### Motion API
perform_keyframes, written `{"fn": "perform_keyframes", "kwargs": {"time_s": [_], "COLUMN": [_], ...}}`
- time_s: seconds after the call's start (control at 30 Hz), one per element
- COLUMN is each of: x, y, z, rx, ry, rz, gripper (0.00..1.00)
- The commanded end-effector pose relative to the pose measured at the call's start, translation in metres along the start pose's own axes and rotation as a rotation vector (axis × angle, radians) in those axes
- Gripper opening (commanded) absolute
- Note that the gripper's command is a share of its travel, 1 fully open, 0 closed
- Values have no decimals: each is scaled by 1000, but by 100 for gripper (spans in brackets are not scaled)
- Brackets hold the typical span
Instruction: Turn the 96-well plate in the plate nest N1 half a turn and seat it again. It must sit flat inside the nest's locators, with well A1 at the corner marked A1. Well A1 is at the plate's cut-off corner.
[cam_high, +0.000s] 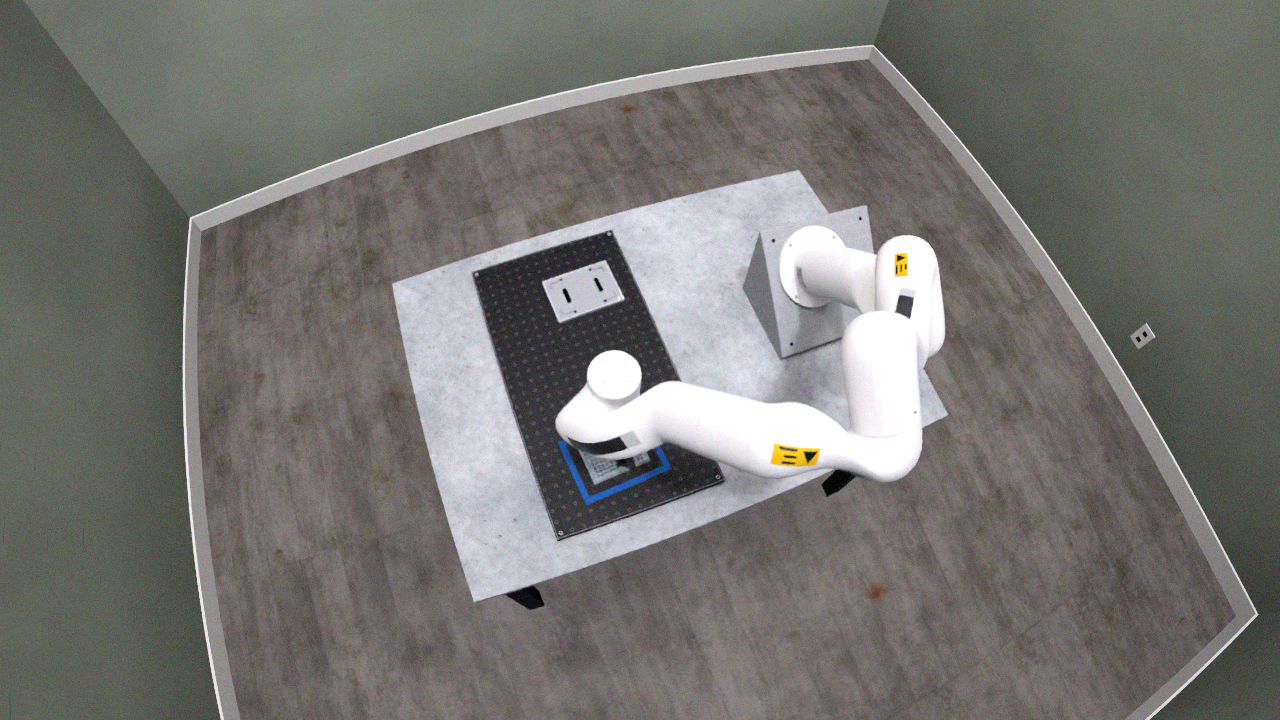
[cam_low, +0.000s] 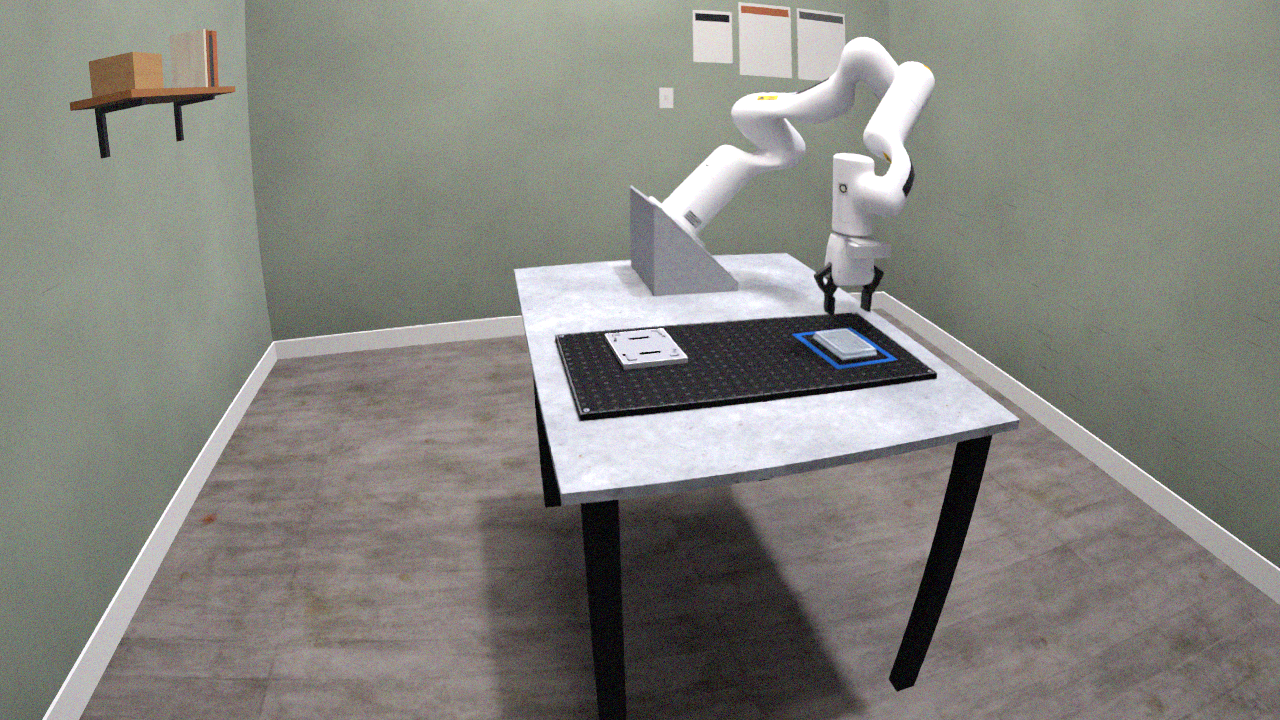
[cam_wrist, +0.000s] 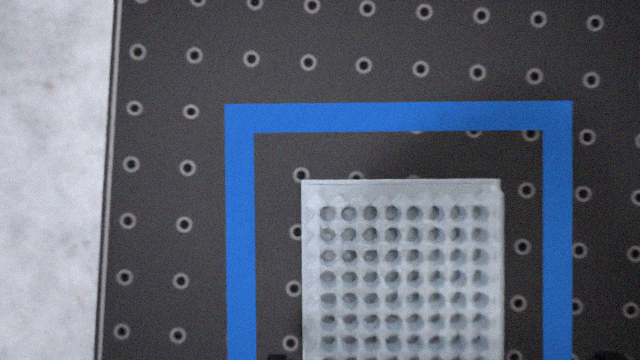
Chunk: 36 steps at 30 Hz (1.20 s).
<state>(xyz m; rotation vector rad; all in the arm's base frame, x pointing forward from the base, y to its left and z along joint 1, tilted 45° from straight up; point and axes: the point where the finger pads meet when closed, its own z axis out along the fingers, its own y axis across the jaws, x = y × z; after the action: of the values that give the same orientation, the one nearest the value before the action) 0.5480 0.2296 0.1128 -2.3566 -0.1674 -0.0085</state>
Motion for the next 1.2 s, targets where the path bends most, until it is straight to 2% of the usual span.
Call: {"fn": "perform_keyframes", "kwargs": {"time_s": [0.0,0.1,0.9,1.17], "x": [1,1,1,1], "y": [0,0,0,0], "z": [-16,-23,-23,-23], "rx": [0,0,0,0], "ry": [2,2,2,2], "rz": [-1,-1,-1,266], "gripper": [100,100,100,100]}}
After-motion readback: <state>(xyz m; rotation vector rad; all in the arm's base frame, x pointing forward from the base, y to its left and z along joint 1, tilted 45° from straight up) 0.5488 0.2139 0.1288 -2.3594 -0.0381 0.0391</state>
